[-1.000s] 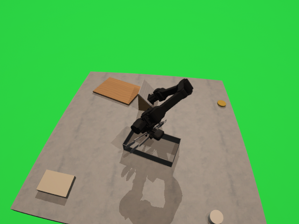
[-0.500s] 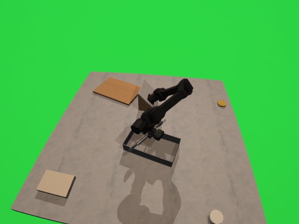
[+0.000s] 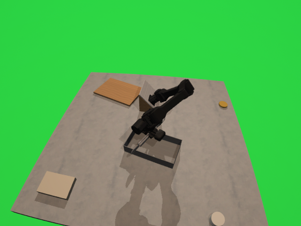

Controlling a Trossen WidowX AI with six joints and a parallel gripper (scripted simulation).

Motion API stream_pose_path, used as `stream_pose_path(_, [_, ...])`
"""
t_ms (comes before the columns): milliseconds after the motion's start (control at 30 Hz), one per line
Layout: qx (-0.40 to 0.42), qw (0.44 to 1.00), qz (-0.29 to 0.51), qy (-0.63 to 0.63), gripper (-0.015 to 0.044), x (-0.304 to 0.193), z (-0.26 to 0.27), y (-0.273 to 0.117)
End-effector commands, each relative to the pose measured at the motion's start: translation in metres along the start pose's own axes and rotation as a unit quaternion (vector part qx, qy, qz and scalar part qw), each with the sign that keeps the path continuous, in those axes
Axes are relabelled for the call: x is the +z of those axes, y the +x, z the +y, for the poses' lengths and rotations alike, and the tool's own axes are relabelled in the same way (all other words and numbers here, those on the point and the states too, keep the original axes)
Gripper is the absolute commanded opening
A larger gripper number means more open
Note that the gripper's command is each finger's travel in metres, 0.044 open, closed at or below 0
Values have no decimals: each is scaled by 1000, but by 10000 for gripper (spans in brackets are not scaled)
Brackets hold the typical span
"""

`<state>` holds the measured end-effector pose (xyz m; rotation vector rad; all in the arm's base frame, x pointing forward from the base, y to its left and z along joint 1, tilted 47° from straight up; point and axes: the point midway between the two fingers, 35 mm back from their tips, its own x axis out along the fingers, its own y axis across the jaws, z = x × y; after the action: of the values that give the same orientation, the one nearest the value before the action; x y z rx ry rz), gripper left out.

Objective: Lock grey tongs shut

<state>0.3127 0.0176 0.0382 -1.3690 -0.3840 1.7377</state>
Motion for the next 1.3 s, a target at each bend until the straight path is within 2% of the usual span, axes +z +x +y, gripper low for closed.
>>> stream_pose_path(0, [4,1000,21,-4,-150,-7,-2,-33])
stream_pose_path(200, [18,999,40,-1,-150,7,-5,-116])
stream_pose_path(667, [18,999,42,14,-150,2,10,-120])
stream_pose_path(1267, [27,990,56,128,-150,-30,139,-145])
